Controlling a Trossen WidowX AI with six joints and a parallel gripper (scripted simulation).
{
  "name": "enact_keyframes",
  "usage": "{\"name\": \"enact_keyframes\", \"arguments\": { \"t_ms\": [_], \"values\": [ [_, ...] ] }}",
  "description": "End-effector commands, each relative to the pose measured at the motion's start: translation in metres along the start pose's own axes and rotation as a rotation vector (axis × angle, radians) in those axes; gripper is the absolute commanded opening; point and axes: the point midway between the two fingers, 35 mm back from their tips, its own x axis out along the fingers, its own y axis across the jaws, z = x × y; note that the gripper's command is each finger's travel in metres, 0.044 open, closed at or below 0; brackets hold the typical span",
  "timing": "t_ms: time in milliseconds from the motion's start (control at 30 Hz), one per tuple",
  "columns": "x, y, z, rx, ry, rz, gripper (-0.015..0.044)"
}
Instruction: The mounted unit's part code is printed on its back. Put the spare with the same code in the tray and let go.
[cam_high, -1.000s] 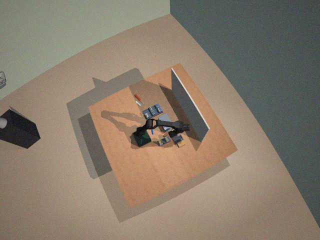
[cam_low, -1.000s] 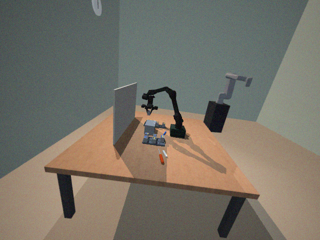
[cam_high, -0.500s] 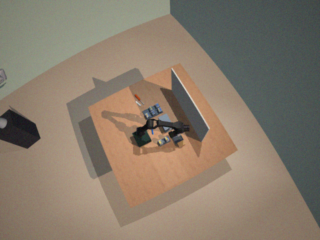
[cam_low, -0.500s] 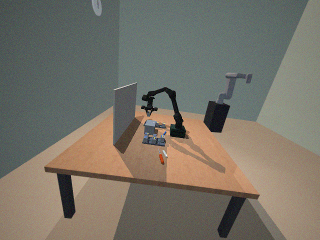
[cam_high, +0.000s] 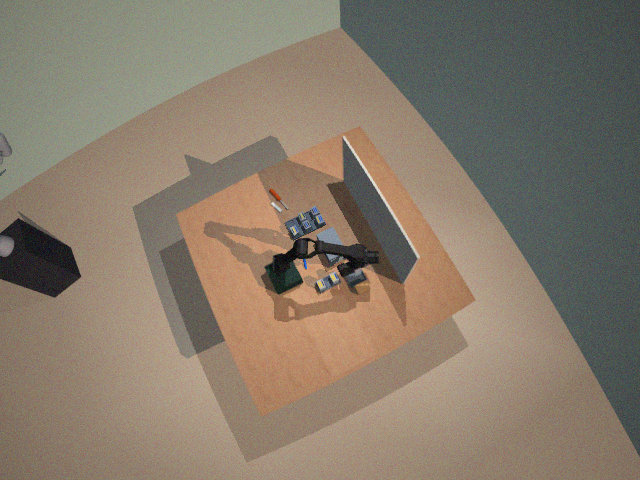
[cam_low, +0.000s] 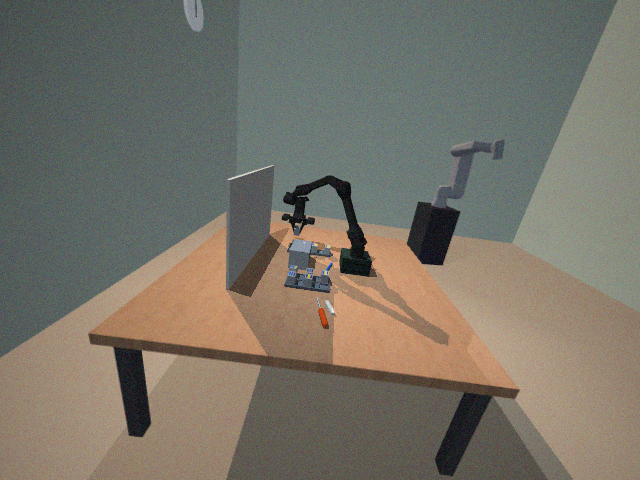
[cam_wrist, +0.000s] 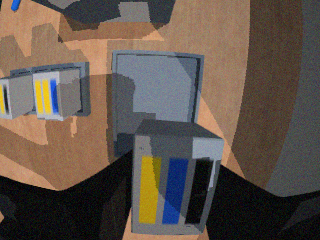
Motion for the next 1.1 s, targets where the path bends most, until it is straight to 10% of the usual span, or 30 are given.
{"name": "enact_keyframes", "arguments": {
  "t_ms": [0,1067],
  "values": [
    [0.006,0.001,0.0,-0.005,-0.001,0.005,0.0],
    [0.039,0.003,0.001,-0.005,-0.001,0.005,0.0]
  ]
}}
